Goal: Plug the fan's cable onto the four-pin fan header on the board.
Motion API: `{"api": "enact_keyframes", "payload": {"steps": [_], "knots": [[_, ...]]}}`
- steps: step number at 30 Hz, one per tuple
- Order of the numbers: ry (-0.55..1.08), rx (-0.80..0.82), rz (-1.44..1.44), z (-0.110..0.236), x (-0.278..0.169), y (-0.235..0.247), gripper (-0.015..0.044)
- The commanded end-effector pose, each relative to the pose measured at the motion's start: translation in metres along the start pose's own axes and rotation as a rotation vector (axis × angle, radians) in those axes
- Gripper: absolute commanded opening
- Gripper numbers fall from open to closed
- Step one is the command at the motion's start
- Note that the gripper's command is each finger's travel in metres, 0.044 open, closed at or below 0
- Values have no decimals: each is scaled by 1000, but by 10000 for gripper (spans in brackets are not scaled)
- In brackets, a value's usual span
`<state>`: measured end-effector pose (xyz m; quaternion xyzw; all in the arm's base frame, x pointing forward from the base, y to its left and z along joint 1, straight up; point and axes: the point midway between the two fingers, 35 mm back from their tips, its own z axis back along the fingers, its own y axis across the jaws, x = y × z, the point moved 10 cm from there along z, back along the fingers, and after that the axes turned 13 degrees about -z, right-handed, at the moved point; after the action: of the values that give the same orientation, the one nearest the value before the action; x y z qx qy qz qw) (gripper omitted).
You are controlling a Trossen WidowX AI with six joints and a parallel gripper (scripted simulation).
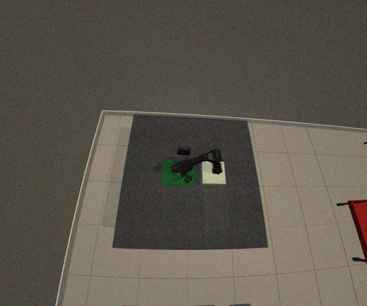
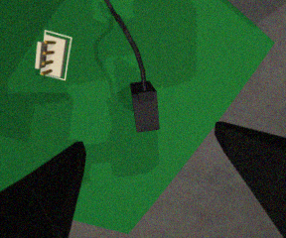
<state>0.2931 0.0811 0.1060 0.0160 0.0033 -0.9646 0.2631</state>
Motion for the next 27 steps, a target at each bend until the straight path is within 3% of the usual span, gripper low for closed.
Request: {"api": "enact_keyframes", "payload": {"steps": [1,27], "knots": [[-5,5,-5,-7,1,0,440],[-6,4,-5,-48,2,0,440]]}}
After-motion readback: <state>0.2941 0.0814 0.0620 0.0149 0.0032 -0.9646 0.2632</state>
